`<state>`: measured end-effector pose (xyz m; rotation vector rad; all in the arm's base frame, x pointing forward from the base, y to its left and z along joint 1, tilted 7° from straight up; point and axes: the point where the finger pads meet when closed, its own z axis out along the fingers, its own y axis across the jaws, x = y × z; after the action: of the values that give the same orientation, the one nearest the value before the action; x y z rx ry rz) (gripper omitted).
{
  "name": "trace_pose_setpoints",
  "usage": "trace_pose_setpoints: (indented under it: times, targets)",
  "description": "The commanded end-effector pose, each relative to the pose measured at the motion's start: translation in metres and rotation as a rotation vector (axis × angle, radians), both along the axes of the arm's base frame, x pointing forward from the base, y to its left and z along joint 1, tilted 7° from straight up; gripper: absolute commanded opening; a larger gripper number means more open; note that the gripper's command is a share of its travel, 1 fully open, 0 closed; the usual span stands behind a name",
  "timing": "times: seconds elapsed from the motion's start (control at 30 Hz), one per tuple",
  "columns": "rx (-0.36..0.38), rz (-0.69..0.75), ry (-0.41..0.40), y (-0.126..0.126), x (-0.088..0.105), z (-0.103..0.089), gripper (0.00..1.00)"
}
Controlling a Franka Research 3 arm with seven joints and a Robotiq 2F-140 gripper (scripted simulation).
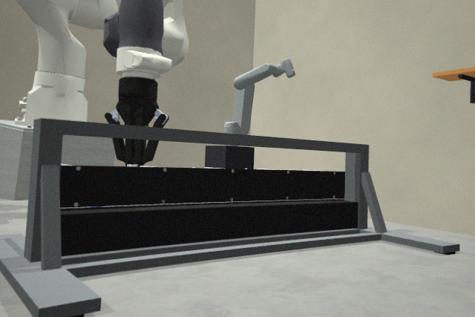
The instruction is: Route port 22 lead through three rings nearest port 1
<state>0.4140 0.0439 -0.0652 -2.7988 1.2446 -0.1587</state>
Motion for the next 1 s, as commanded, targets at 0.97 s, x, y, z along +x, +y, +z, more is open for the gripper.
trace_pose_setpoints:
  times: [0.97]
  targets:
    - [0.005, -0.037, 0.009, 0.005, 0.007, 0.016, 0.00]
